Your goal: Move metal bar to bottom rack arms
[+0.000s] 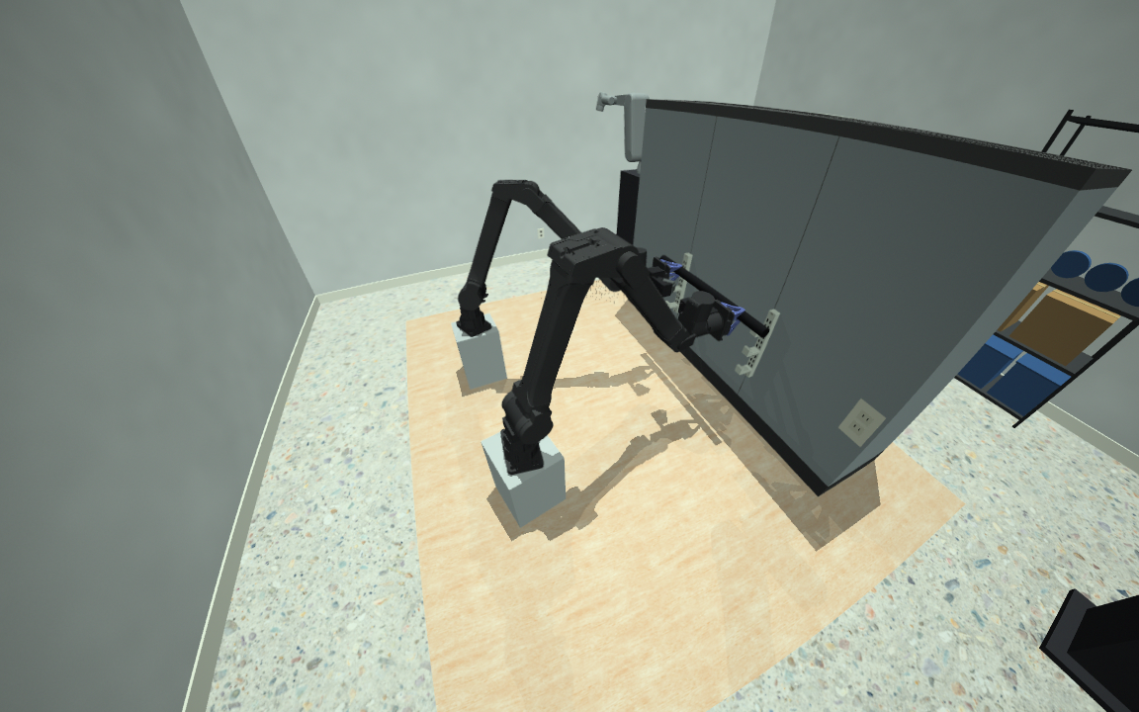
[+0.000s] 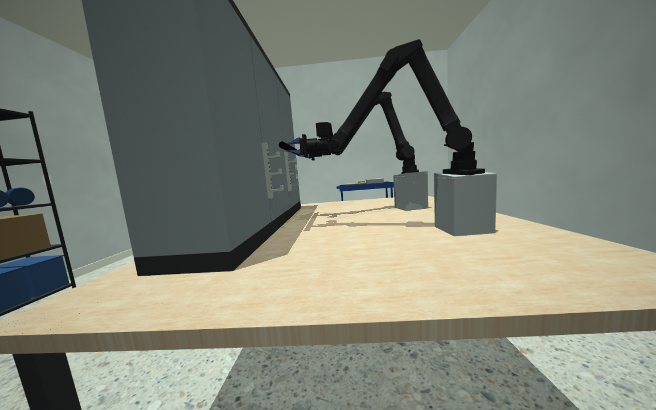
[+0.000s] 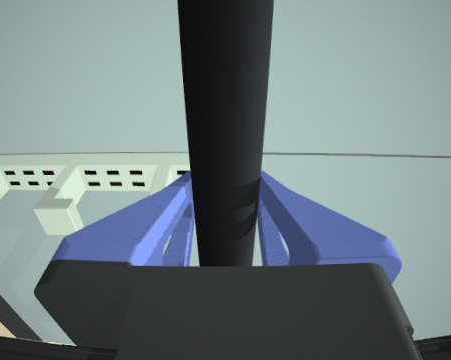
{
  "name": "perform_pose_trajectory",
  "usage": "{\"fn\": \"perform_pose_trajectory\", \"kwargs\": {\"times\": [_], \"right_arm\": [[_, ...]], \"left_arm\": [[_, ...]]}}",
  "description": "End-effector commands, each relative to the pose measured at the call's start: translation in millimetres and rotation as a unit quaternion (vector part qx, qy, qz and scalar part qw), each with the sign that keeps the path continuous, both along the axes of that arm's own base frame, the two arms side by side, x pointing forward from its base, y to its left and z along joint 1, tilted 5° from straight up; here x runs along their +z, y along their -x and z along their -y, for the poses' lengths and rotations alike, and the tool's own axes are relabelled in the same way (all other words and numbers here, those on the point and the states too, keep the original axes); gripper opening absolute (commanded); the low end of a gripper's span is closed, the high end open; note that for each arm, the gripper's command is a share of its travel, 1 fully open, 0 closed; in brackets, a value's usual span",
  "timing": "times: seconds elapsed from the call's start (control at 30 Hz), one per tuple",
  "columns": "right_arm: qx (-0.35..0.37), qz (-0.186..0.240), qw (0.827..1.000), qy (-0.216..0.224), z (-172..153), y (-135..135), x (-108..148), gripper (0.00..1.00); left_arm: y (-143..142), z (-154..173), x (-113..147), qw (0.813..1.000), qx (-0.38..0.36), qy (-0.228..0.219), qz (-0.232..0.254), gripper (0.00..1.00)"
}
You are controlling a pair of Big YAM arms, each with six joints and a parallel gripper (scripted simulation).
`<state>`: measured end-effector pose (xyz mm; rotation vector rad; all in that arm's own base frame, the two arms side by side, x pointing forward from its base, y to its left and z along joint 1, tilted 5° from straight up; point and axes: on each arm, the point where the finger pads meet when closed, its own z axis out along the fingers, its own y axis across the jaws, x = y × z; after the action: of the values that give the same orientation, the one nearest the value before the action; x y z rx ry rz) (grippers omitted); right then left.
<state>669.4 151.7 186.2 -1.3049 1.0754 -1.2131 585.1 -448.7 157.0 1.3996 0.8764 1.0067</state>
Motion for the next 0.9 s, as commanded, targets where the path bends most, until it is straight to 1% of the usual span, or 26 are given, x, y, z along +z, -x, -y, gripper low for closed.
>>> {"fn": "perform_pose_trajectory", "kwargs": {"times": [0.0, 0.43, 0.5, 0.87], "right_arm": [[-0.008, 0.024, 1.0, -0.008, 11, -2, 16, 0.0], [-0.008, 0.024, 1.0, -0.008, 14, 19, 15, 0.0], [-0.008, 0.024, 1.0, -0.008, 14, 19, 15, 0.0], [-0.008, 0.024, 1.0, -0.008, 14, 38, 25, 0.0]], "left_arm": [[3, 1, 15, 1.0, 0.001, 0.017, 0.017, 0.0], [23, -7, 15, 1.0, 0.001, 0.017, 0.017, 0.0], [23, -7, 15, 1.0, 0.001, 0.017, 0.017, 0.0], [40, -13, 26, 1.0, 0.001, 0.017, 0.017, 0.0]]}}
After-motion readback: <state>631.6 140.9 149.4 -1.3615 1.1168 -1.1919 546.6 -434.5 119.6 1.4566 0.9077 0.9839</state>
